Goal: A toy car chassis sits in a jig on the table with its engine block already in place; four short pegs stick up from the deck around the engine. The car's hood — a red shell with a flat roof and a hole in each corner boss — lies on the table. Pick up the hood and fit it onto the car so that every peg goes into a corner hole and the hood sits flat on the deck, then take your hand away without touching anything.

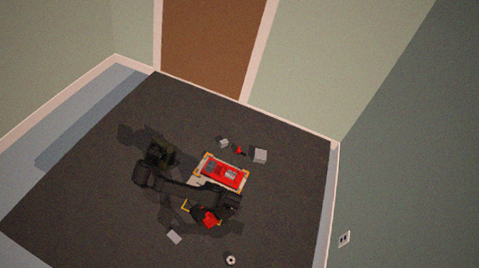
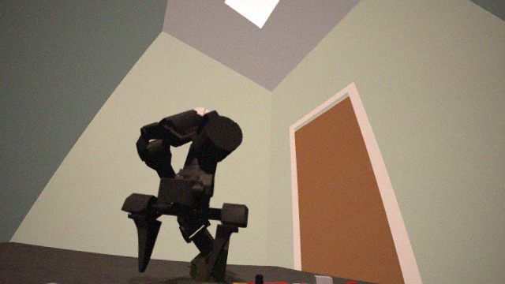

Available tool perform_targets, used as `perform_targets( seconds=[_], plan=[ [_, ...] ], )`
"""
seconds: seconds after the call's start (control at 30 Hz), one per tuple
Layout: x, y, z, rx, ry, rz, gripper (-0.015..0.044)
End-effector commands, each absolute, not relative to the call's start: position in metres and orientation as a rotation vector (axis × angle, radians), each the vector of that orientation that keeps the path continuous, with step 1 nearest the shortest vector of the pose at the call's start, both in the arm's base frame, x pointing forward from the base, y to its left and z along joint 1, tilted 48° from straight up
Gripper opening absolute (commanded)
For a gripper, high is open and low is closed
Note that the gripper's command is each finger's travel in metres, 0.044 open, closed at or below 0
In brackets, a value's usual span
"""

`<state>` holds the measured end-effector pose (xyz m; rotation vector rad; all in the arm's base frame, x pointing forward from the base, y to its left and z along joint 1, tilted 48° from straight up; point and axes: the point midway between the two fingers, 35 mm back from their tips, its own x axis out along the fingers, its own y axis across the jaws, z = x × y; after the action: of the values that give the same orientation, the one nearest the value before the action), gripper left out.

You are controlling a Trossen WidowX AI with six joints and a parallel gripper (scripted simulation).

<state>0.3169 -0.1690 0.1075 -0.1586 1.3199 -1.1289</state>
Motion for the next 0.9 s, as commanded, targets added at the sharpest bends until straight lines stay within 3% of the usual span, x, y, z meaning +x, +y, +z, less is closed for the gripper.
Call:
perform_targets(
  seconds=[0.0, 0.87],
  plan=[
    [0.314, -0.172, 0.103, -0.167, 1.331, -1.130, 0.0440],
    [0.311, -0.183, 0.092, -0.168, 1.331, -1.131, 0.0440]
  ],
)
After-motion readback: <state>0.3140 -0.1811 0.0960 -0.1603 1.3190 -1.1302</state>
